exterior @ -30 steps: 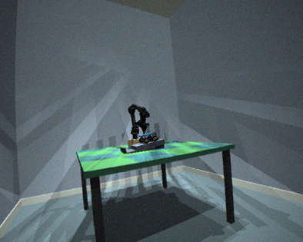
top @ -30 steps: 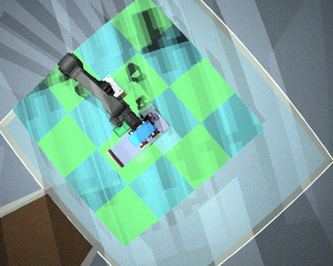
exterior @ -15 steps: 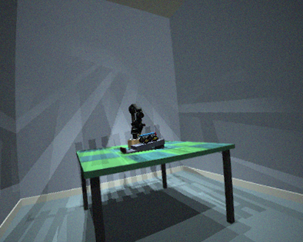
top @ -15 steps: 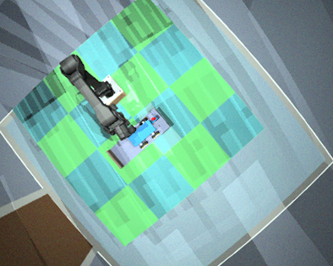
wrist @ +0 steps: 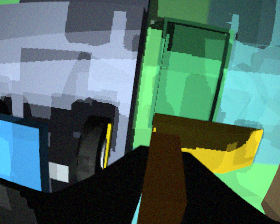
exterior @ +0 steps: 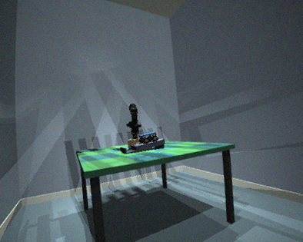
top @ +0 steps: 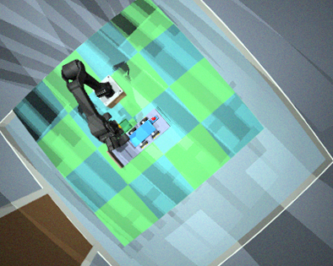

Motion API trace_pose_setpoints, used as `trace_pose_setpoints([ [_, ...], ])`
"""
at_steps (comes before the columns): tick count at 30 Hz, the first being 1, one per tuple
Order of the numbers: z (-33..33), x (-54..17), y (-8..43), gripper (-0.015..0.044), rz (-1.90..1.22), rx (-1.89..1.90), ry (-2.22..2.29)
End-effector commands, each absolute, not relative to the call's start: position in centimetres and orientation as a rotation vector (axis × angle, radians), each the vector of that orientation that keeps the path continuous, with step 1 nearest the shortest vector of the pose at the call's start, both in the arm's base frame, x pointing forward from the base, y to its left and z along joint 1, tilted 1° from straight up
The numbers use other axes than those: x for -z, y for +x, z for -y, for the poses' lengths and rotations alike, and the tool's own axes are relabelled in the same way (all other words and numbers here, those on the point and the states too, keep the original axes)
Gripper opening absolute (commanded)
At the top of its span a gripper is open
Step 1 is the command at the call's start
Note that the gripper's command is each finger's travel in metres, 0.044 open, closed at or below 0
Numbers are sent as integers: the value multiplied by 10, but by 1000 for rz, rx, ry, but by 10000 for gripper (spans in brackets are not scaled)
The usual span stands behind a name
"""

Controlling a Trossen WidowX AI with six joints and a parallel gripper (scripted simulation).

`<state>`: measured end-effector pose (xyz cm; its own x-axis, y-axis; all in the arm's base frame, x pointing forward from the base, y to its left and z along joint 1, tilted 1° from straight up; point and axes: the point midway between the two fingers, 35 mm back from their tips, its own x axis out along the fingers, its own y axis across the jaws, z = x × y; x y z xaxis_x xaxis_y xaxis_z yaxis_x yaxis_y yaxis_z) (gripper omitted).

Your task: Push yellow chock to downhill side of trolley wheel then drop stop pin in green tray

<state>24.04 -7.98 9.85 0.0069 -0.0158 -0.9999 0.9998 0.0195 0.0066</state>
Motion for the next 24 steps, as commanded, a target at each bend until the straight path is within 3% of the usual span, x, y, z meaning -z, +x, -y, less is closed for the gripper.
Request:
trace_pose_setpoints([
  [1,97,-98,245,0,-1197,1198,1182],
  [24,149,-96,260,0,-1083,1380,1375],
])
